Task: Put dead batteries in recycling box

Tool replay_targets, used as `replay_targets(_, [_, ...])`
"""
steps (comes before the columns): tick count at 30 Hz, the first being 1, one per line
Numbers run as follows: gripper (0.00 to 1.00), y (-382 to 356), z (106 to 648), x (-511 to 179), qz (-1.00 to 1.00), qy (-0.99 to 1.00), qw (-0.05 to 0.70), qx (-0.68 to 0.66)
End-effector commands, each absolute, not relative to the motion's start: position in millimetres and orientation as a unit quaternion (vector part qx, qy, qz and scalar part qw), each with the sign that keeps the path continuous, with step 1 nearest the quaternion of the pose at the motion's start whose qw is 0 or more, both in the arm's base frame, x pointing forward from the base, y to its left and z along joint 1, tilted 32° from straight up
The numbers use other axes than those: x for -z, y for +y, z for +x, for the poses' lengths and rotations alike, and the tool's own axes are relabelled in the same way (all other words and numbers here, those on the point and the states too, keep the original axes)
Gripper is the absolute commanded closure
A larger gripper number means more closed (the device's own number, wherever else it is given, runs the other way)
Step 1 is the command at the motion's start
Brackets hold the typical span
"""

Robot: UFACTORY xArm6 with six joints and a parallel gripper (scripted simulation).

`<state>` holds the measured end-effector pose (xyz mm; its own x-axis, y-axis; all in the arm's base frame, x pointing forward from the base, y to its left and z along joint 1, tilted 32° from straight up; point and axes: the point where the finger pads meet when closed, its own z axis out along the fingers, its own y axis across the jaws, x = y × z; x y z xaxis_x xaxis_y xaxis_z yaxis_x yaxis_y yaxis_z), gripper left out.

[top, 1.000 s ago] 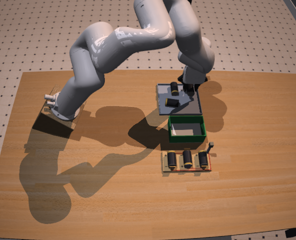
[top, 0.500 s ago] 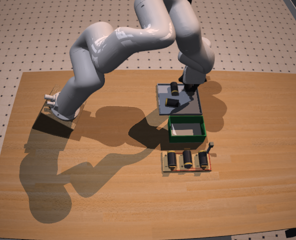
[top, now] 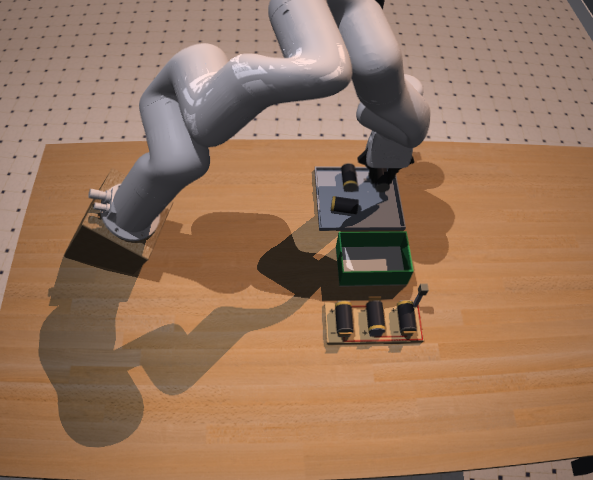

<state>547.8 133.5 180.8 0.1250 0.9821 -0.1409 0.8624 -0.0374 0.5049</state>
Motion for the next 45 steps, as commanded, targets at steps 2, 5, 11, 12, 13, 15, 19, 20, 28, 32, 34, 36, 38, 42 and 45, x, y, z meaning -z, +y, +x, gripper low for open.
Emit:
replay_targets(2, [0.72, 134.2, 548.5, -182.4, 0.709, 0.650, 0.243, -0.125])
replay_targets(5, [0.72, 134.2, 548.5, -182.4, 0.709, 0.650, 0.243, -0.125])
replay_targets(11, [0.72, 135.4, 545.1, -188.2, 0.709, 0.650, 0.244, -0.125])
replay_targets(12, [0.72, 135.4, 545.1, -188.2, 0.709, 0.650, 0.244, -0.125])
replay_targets(13, [0.72, 135.4, 545.1, -188.2, 0.709, 0.650, 0.244, -0.125])
replay_targets(15, [0.72, 136.9, 541.2, -195.0, 0.709, 0.650, 0.244, -0.125])
replay_targets(19, [0.72, 140.4, 531.8, -211.2, 0.709, 0.650, 0.244, -0.125])
replay_targets(20, [0.72, 141.1, 529.9, -214.5, 0.709, 0.650, 0.244, -0.125])
replay_targets(28, [0.72, 142.4, 526.3, -220.7, 0.709, 0.650, 0.244, -0.125])
replay_targets(32, [0.72, 143.2, 524.0, -224.6, 0.709, 0.650, 0.244, -0.125])
replay_targets(34, [0.72, 147.1, 513.6, -242.5, 0.709, 0.650, 0.244, -0.125])
replay_targets(36, [0.72, 152.4, 499.4, -267.0, 0.709, 0.650, 0.244, -0.125])
replay_targets(38, [0.72, 156.0, 489.7, -283.7, 0.709, 0.650, 0.244, -0.125])
replay_targets(42, [0.72, 156.8, 487.6, -287.4, 0.709, 0.650, 0.244, -0.125])
replay_targets(45, [0.72, 155.5, 487.0, -287.3, 0.709, 0.650, 0.244, -0.125])
